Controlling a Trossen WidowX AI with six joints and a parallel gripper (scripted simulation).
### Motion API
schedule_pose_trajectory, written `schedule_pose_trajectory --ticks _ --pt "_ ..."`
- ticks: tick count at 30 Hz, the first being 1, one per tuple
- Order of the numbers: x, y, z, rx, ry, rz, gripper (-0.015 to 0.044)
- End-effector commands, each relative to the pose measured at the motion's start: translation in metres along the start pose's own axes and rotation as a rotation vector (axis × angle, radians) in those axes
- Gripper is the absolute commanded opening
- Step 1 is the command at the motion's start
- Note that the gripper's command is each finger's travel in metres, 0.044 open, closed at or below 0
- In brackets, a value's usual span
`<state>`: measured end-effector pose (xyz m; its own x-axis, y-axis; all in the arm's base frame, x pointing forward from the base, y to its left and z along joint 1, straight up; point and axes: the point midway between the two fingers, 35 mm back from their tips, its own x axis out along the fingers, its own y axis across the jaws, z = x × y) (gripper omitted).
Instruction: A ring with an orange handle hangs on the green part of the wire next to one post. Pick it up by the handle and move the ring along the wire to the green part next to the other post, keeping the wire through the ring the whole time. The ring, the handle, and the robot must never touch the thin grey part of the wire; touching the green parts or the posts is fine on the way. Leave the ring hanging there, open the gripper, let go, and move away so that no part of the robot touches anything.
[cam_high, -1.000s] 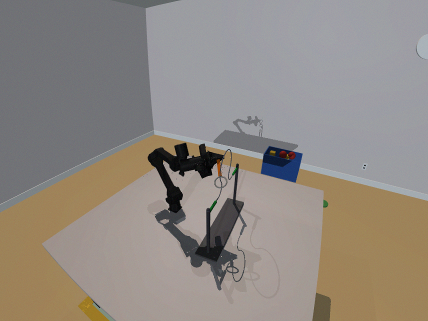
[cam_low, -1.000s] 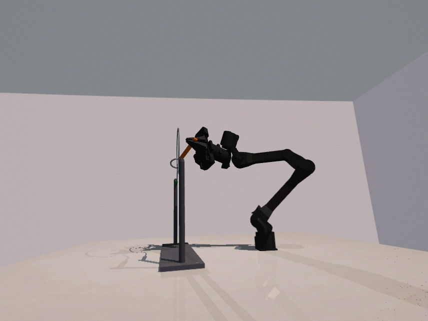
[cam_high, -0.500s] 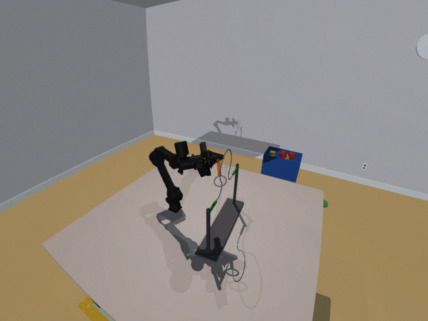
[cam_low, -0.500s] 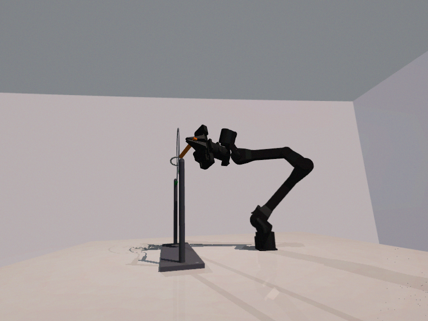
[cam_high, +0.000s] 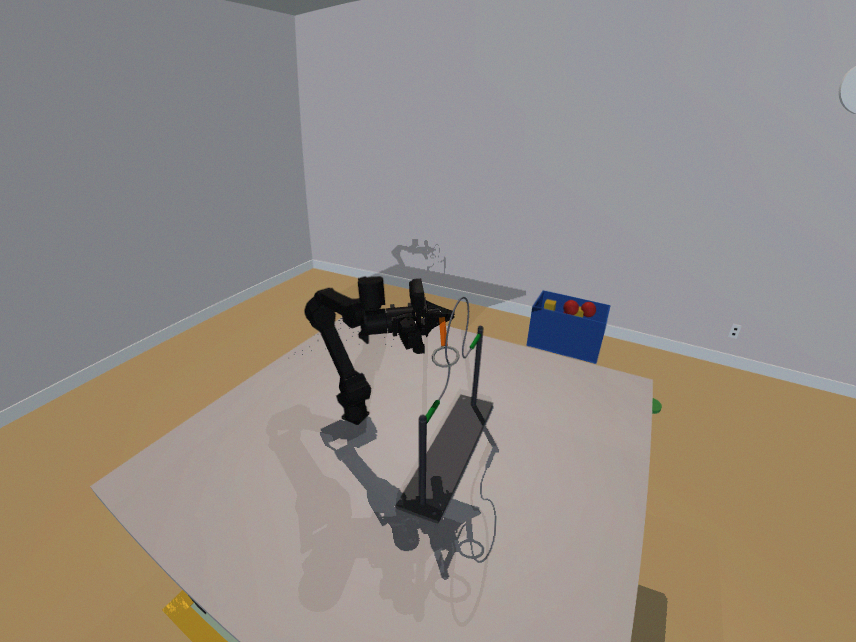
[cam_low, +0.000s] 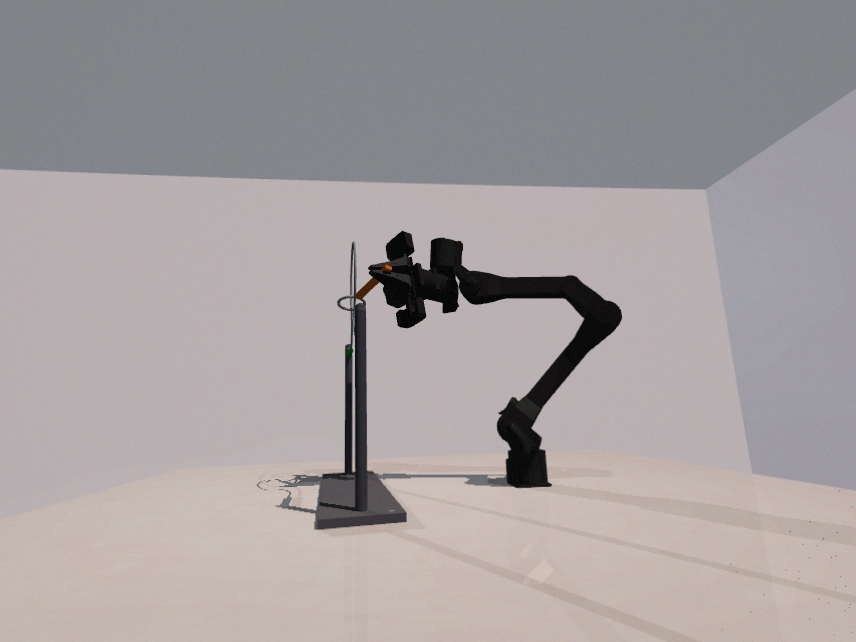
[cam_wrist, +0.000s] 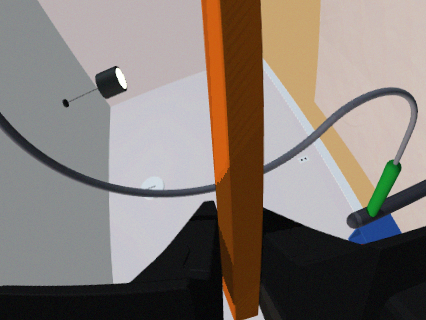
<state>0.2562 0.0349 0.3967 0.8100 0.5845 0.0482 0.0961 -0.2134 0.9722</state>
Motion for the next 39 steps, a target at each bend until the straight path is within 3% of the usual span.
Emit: schedule_pose_trajectory --ticks 1,39 --pt "0.000 0.000 -0.001 -0.051 0.004 -0.031 -0.0150" --pt "0.000 -0.018 0.003 -0.482 -0.045 -0.306 -0.0150"
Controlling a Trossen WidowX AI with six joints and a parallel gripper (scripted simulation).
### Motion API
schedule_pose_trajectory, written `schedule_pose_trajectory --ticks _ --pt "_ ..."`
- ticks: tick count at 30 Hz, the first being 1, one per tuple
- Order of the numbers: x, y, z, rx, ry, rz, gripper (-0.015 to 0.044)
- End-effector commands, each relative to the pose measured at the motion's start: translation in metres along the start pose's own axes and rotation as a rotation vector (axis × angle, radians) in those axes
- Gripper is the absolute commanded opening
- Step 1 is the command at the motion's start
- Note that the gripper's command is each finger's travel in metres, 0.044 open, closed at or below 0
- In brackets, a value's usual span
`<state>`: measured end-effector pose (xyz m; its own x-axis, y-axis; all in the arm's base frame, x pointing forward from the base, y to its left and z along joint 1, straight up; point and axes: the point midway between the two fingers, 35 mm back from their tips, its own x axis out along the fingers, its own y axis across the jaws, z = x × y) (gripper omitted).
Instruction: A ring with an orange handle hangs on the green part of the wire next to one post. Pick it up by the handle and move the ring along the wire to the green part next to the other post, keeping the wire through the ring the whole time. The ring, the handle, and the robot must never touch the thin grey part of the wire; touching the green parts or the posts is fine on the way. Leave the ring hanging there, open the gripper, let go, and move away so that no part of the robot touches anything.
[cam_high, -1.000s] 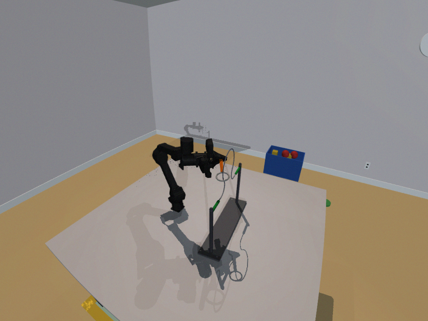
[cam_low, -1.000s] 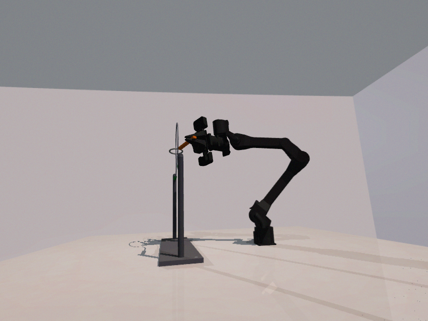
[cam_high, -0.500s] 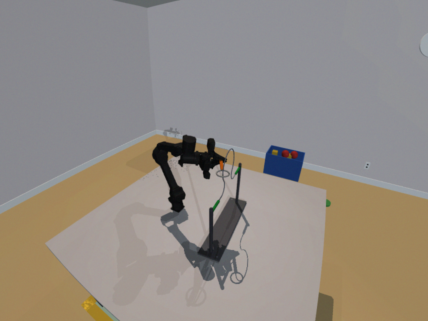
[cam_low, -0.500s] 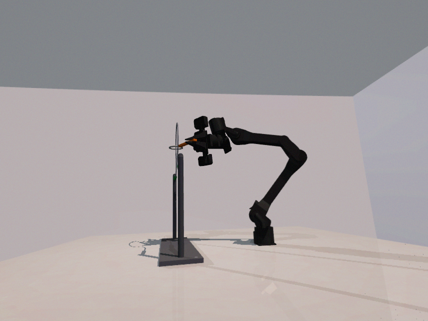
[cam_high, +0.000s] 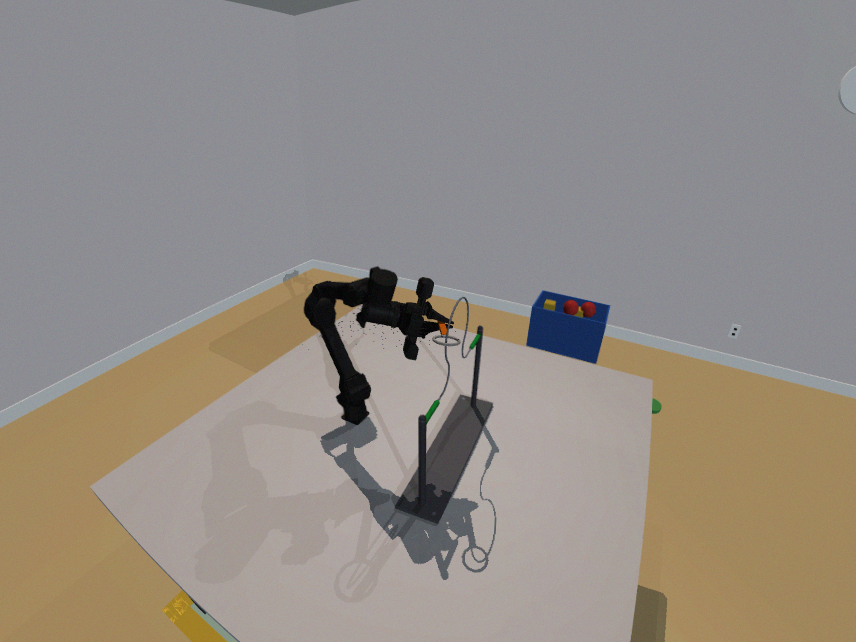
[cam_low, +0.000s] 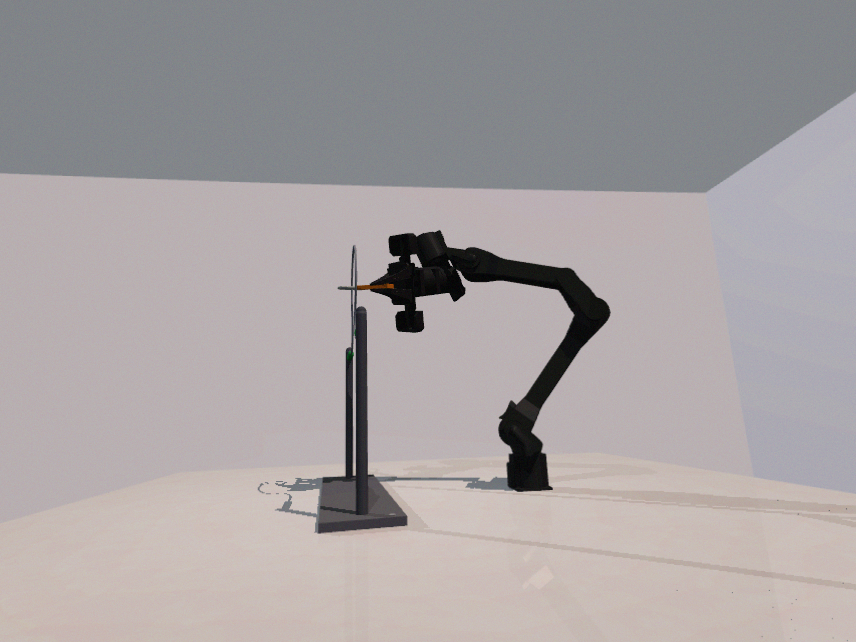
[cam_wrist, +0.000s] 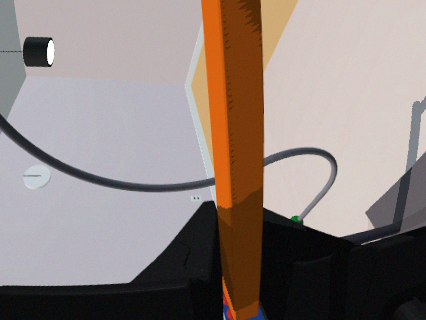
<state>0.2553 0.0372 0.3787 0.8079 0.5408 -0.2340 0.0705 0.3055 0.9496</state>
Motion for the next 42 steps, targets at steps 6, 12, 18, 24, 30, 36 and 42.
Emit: schedule_pose_trajectory --ticks 6,12,18,24,30,36,42 --pt "0.000 -0.003 0.001 -0.108 -0.018 -0.062 -0.0150" --pt "0.000 -0.006 0.001 -0.176 -0.027 -0.104 -0.0150" --pt "0.000 -0.009 0.002 -0.243 -0.036 -0.145 -0.0150" --pt "0.000 -0.011 0.003 -0.311 -0.046 -0.186 -0.0150" --pt "0.000 -0.015 0.004 -0.389 -0.057 -0.232 -0.0150" --pt "0.000 -0.017 0.005 -0.456 -0.066 -0.272 -0.0150" --pt "-0.001 -0.020 0.006 -0.524 -0.076 -0.313 -0.0150"
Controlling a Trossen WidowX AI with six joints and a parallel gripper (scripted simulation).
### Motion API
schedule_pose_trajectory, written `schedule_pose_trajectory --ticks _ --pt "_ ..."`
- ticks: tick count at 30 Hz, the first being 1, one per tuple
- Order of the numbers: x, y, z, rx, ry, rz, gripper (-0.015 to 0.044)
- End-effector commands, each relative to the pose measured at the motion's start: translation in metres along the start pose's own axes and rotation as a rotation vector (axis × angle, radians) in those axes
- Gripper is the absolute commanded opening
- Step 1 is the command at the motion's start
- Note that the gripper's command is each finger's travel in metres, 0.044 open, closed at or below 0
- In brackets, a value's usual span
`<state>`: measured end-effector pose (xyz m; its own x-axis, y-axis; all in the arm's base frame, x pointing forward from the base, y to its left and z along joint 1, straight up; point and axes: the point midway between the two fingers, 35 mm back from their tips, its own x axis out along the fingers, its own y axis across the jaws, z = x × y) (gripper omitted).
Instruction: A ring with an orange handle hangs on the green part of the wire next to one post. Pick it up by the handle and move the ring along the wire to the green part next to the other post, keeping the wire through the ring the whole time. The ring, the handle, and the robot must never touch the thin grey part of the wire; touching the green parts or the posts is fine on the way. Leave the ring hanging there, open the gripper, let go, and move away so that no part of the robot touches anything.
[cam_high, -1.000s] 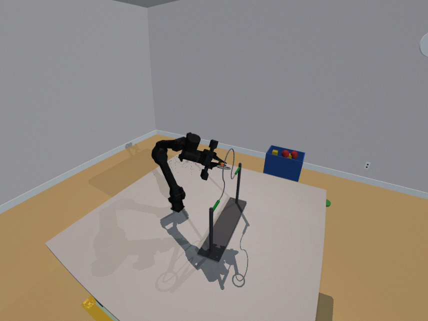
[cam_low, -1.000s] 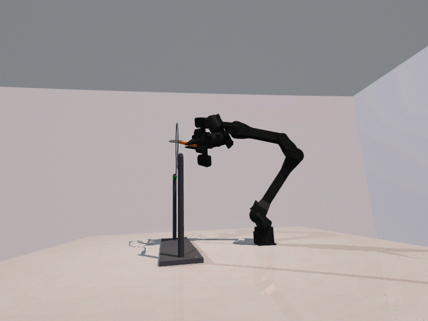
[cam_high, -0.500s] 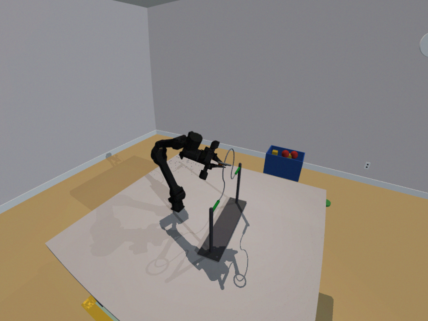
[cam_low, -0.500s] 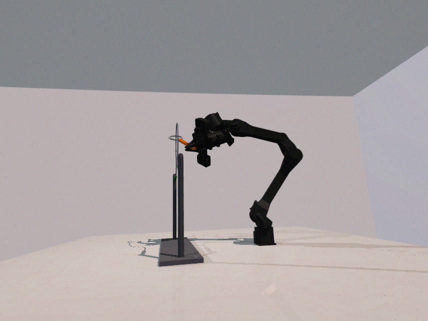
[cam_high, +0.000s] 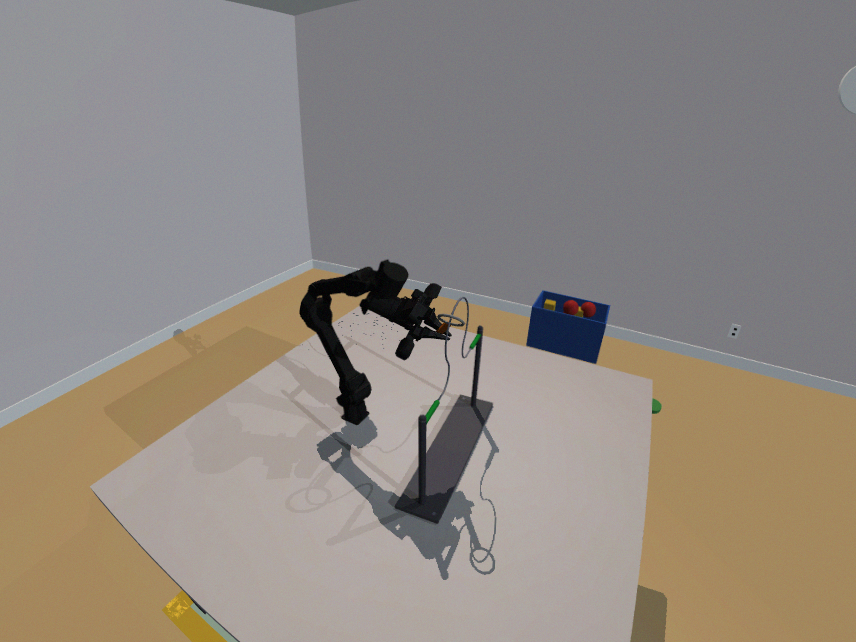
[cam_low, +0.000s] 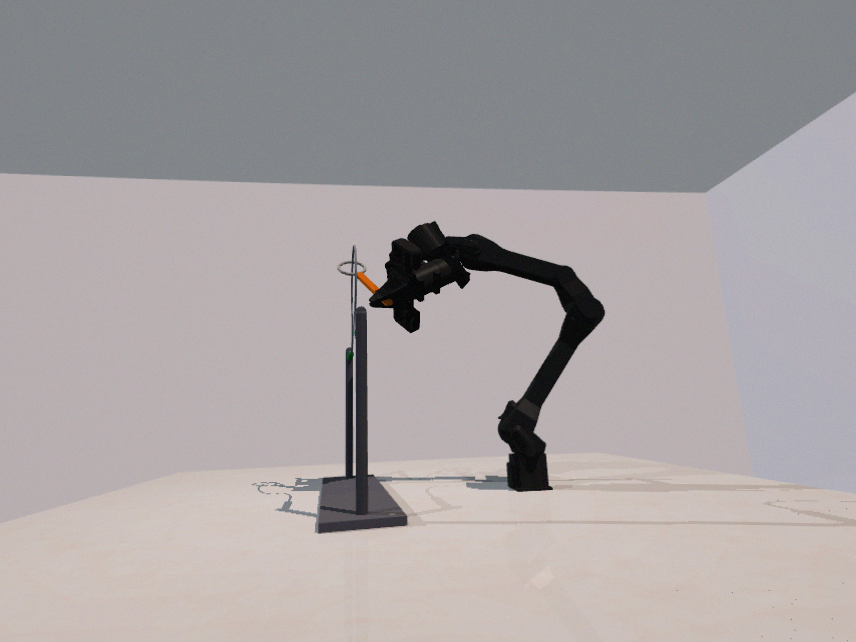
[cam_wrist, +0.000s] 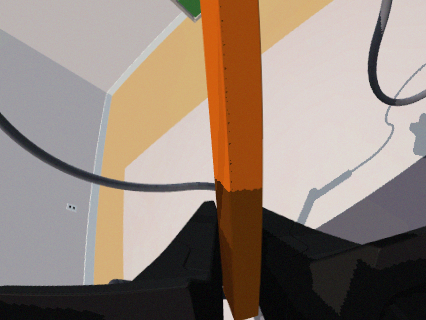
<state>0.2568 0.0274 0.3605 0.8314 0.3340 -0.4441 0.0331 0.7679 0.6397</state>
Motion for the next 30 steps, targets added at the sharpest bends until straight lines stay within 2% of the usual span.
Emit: schedule_pose_trajectory --ticks 1,30 --pt "-0.001 -0.001 0.001 -0.051 -0.012 -0.028 -0.0150" --pt "0.000 -0.015 0.004 -0.379 -0.060 -0.222 -0.0150"
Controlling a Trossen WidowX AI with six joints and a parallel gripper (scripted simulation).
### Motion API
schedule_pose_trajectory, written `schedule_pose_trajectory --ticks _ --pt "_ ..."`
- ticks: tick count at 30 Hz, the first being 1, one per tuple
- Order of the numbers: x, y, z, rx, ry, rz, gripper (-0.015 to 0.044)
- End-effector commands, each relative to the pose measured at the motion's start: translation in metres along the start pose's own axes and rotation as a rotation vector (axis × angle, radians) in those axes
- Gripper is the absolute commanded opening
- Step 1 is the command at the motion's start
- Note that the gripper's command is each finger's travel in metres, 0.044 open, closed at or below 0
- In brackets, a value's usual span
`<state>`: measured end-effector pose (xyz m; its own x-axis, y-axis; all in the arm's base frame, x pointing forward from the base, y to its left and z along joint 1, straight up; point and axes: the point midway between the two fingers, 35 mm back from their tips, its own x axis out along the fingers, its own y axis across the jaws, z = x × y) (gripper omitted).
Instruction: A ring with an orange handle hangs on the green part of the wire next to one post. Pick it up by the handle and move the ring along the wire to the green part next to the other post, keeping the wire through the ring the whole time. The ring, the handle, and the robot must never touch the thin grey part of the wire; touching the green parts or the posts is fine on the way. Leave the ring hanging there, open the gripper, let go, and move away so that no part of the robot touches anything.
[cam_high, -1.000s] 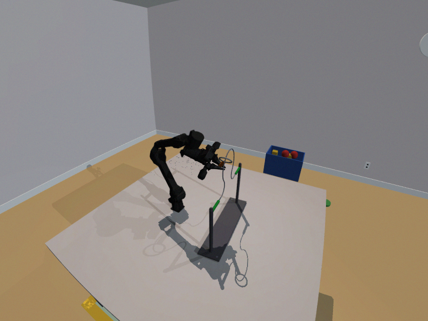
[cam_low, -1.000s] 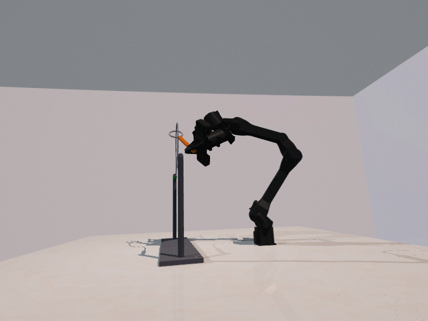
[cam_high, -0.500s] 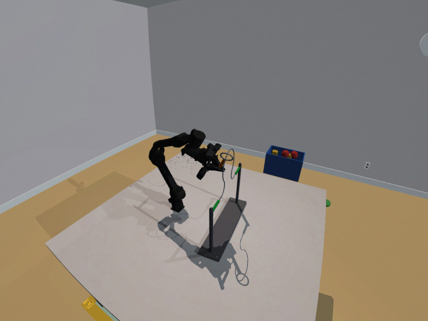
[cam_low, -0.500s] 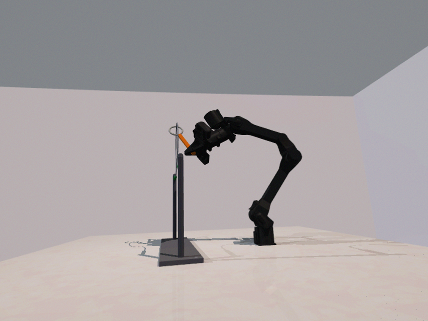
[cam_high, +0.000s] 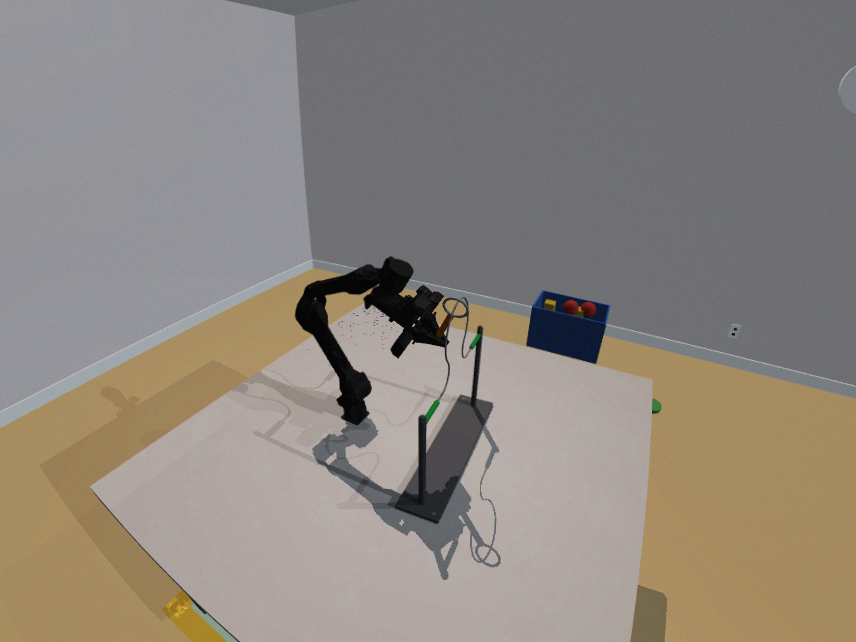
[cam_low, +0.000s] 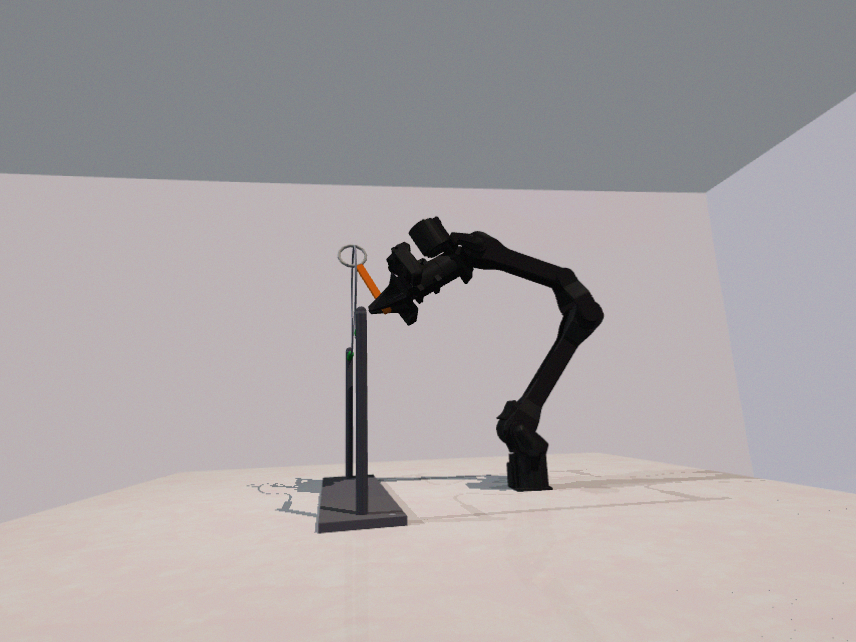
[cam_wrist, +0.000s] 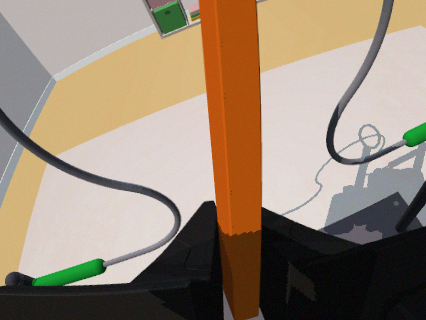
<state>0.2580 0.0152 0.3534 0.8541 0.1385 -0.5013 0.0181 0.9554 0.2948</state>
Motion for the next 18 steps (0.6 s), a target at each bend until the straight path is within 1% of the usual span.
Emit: schedule_pose_trajectory --ticks 1,18 --pt "-0.0001 -0.0023 0.0006 -0.049 -0.011 -0.030 -0.0150" --pt "0.0003 -0.0108 0.0016 -0.241 -0.040 -0.141 -0.0150"
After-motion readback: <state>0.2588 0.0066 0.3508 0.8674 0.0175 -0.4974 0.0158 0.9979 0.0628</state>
